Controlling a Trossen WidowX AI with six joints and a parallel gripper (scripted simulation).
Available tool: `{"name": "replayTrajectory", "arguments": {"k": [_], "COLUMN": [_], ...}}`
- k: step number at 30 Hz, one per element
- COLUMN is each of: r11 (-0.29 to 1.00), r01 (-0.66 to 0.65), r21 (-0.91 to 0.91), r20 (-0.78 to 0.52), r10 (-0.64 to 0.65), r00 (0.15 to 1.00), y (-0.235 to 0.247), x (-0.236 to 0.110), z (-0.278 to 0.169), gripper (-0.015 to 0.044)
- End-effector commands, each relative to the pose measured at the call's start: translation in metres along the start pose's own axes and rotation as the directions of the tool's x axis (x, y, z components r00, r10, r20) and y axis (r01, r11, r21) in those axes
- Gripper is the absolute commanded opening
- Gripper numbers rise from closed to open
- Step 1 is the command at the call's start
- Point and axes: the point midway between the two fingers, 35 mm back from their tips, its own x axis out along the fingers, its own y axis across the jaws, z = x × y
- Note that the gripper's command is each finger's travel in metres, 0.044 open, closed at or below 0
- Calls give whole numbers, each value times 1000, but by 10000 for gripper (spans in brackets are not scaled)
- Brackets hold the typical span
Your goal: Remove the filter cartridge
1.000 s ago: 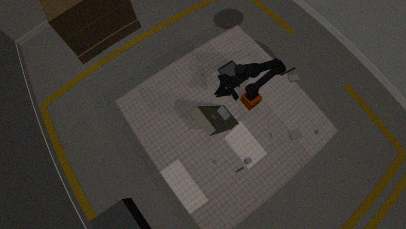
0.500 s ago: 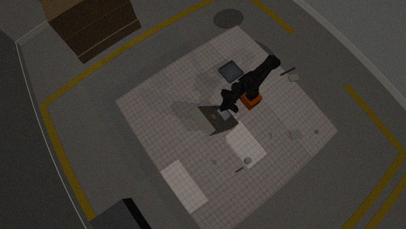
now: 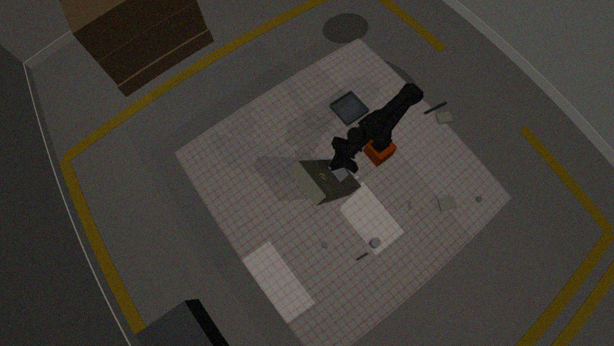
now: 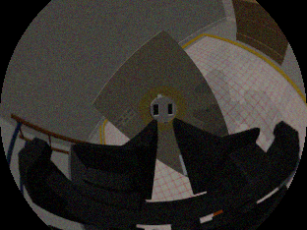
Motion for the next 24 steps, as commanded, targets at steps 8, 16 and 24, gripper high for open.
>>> {"name": "replayTrajectory", "arguments": {"k": [8, 16, 24], "r11": [1000, 1000, 1000], "r01": [4, 4, 4], "r21": [3, 3, 3], "r20": [-5, -4, -3], "r10": [-4, -4, -4], "r00": [1000, 1000, 1000], "y": [-1, -2, -2], "x": [20, 32, 44], "z": [-2, -2, -3], "gripper": [89, 89, 89]}}
